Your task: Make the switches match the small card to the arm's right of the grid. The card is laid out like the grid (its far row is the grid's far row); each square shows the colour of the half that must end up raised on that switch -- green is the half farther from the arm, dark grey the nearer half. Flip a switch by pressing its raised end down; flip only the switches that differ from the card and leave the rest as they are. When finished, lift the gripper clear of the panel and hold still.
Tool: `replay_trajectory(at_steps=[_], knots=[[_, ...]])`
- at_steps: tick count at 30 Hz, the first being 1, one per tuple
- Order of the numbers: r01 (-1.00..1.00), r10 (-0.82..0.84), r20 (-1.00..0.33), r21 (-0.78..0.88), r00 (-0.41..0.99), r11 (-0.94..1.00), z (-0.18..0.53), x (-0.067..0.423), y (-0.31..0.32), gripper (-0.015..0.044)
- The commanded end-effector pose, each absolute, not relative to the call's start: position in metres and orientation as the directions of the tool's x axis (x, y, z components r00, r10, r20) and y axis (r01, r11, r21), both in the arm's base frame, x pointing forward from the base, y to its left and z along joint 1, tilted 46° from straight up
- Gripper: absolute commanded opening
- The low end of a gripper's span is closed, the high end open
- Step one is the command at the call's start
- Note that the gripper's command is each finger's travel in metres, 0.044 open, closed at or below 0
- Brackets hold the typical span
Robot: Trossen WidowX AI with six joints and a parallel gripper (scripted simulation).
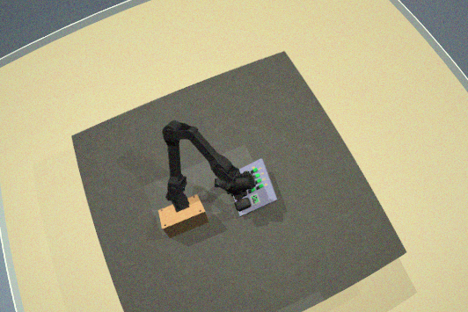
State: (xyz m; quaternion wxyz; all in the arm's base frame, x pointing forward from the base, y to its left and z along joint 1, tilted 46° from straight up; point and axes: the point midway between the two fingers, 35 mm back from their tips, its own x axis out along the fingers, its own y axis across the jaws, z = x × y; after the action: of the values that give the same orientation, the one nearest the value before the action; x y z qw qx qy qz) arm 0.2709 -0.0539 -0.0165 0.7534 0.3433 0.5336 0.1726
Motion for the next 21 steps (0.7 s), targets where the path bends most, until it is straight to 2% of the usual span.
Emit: replay_trajectory(at_steps=[1, 21], knots=[[0.108, 0.629, -0.683, 0.705, 0.373, 0.701, -0.0167, 0.2715, -0.0531, 0.0], [0.108, 0.629, -0.682, 0.705, 0.373, 0.701, -0.0185, 0.2726, -0.0514, 0.0]])
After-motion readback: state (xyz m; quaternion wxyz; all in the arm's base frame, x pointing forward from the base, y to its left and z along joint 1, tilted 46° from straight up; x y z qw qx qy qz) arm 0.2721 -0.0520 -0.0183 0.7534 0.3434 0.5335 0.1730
